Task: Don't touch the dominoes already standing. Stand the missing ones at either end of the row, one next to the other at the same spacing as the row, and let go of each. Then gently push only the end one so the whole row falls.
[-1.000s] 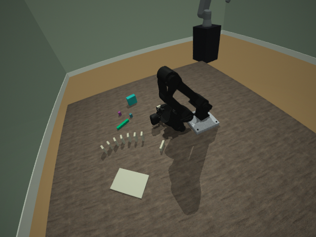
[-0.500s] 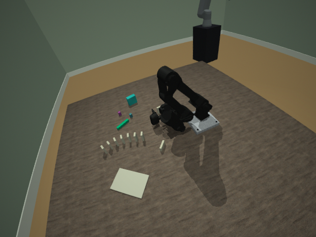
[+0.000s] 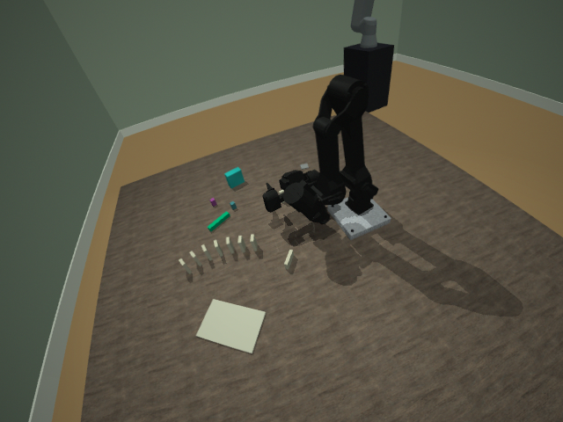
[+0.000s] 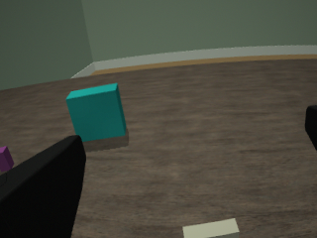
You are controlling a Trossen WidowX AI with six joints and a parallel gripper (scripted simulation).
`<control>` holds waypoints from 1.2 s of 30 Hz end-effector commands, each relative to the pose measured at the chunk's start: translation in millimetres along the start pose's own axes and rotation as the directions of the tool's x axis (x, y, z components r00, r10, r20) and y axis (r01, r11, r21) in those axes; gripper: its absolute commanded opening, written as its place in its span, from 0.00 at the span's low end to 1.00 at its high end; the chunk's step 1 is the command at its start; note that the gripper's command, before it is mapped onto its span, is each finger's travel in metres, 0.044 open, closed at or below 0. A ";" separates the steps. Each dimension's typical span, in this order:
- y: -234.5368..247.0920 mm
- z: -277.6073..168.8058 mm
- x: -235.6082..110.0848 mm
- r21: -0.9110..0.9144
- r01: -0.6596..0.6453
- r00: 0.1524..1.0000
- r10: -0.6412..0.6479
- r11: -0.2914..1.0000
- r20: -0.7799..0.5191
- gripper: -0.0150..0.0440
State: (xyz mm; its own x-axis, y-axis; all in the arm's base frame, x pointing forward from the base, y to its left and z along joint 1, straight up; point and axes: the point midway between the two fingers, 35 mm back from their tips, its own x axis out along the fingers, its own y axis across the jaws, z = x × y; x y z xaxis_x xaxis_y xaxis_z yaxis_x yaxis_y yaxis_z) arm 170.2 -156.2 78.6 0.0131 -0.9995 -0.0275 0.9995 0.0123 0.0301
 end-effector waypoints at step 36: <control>-0.2 42.5 30.7 -0.014 0.001 0.040 -0.014 1.000 -0.999 1.00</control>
State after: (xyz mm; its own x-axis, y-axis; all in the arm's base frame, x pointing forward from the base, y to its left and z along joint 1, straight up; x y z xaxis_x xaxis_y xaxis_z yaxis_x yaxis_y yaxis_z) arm 182.7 -202.1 94.8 -0.0198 -0.1746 -0.9844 0.9928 0.1132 -0.0401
